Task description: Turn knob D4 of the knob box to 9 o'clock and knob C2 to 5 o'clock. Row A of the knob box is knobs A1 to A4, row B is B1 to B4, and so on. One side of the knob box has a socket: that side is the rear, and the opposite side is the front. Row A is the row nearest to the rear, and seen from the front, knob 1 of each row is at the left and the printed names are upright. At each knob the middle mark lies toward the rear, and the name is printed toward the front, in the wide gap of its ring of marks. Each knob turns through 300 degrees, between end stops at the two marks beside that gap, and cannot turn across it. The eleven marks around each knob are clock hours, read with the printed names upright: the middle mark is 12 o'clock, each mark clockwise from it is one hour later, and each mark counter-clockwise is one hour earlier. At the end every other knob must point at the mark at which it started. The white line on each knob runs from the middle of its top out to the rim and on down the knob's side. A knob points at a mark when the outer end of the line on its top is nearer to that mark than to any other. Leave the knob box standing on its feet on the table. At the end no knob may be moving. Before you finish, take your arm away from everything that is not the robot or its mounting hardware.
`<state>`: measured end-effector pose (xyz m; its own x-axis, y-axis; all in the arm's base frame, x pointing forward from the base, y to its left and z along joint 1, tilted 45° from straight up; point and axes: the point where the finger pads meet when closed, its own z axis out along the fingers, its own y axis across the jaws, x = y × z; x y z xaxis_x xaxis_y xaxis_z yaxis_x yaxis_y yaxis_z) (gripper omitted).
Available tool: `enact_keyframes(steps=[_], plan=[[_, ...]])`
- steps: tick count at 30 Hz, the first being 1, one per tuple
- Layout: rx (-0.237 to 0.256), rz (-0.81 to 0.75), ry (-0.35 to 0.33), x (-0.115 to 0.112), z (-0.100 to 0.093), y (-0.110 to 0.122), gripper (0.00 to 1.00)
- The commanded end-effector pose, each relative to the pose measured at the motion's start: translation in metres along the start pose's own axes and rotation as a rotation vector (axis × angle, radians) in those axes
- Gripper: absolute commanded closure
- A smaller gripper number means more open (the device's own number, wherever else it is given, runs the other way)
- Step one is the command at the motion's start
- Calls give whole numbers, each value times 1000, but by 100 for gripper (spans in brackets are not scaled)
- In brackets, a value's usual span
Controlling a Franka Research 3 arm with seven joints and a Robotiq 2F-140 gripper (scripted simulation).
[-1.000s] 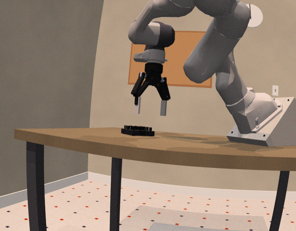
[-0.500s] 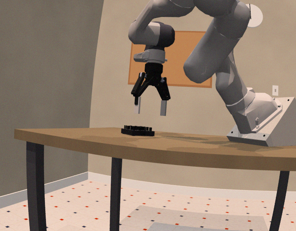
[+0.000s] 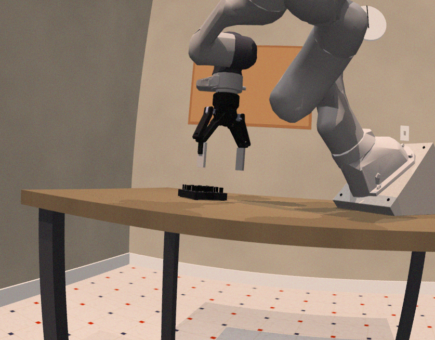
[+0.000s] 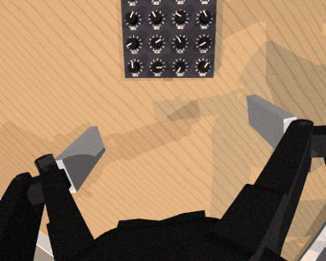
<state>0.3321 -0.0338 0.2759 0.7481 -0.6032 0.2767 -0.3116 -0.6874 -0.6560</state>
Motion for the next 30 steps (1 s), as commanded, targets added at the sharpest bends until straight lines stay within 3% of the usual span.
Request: enact_keyframes(steps=[1, 16, 22, 30], plan=[[-2, 4, -2, -1, 0, 1, 0], [-2, 19, -2, -1, 0, 1, 0], [-1, 204, -3, 3, -1, 0, 0], [-1, 342, -3, 6, -2, -1, 0]])
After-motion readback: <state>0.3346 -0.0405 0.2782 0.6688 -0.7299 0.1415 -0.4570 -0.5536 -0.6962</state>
